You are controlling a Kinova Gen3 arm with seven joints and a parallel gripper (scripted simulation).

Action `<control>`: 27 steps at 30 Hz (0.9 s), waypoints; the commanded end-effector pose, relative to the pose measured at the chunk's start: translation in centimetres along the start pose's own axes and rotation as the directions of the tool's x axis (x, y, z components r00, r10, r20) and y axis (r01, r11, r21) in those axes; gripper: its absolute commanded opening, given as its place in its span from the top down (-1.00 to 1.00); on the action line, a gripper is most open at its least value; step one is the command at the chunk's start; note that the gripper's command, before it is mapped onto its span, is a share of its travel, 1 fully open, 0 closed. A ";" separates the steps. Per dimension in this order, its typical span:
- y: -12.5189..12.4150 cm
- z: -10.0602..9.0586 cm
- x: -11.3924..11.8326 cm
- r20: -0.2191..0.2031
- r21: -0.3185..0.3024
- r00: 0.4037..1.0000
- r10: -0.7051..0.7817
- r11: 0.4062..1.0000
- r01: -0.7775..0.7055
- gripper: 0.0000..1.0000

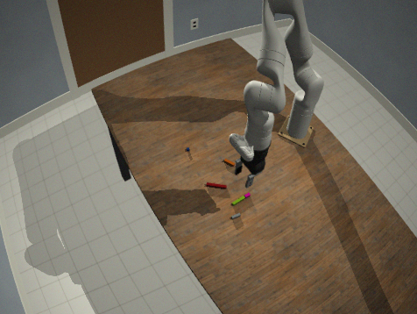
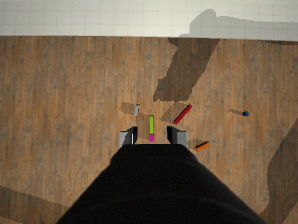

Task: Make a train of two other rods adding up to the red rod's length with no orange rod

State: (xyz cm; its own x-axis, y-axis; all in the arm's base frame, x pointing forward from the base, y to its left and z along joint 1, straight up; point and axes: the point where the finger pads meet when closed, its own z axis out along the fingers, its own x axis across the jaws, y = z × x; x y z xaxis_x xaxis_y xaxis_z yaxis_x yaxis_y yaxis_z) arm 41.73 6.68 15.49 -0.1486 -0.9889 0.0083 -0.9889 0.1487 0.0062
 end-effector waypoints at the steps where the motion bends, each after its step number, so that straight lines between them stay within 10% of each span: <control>1: -0.3 -2.4 0.1 0.003 0.013 1.000 0.000 1.000 0.000 -1.00; 27: -0.3 -4.1 0.1 0.004 0.008 1.000 0.000 1.000 0.000 -1.00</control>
State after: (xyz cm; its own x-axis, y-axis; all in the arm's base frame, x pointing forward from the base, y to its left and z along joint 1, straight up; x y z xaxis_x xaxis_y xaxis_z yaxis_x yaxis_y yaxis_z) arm 42.11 6.38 19.27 -0.1555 -0.9878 0.0073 -0.9878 0.1555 -0.0044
